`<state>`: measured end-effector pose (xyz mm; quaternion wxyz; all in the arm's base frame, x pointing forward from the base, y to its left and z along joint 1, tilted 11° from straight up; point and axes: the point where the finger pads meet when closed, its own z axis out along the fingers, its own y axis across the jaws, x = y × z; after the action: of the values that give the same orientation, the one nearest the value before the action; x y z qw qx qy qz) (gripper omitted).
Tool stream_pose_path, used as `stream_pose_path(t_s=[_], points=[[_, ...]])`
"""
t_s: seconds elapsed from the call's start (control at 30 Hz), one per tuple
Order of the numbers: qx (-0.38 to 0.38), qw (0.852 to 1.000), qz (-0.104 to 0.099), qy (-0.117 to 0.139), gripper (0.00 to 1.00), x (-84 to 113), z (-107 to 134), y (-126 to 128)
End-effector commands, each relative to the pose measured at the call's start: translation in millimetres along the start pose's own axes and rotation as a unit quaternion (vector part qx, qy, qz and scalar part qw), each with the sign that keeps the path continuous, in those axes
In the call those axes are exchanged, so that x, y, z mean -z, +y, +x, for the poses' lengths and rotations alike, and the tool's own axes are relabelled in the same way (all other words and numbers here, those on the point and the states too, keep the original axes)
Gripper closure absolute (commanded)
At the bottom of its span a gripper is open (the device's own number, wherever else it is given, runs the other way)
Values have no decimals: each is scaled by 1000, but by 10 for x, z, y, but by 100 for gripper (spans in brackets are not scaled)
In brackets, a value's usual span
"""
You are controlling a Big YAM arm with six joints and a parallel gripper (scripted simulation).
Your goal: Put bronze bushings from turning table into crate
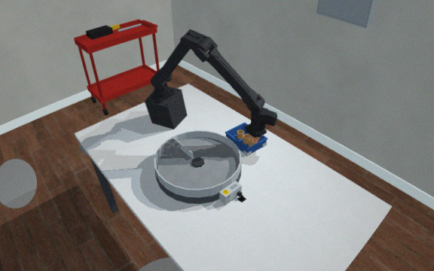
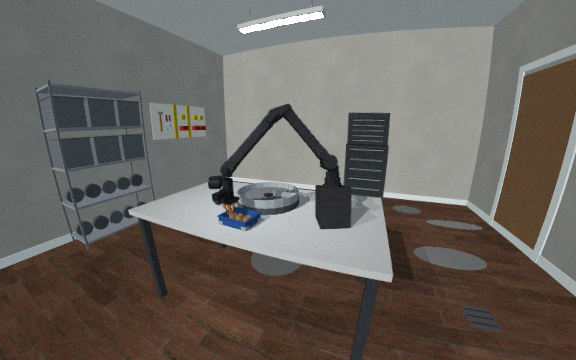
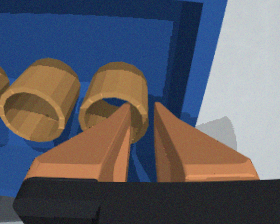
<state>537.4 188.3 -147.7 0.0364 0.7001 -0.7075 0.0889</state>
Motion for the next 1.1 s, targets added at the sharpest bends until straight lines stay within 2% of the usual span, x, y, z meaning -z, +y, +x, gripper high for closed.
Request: stream_pose_path(t_s=[0.0, 0.47, 0.57, 0.83, 1.07], points=[[-4, 1000, 29, -12, 86, 205, -28, -289], [-4, 999, 29, -13, 86, 220, -28, -291], [-4, 999, 31, -13, 86, 341, -28, -291], [-2, 1000, 25, -12, 86, 467, -111, -163], [-2, 1000, 25, -12, 86, 786, -108, -156]])
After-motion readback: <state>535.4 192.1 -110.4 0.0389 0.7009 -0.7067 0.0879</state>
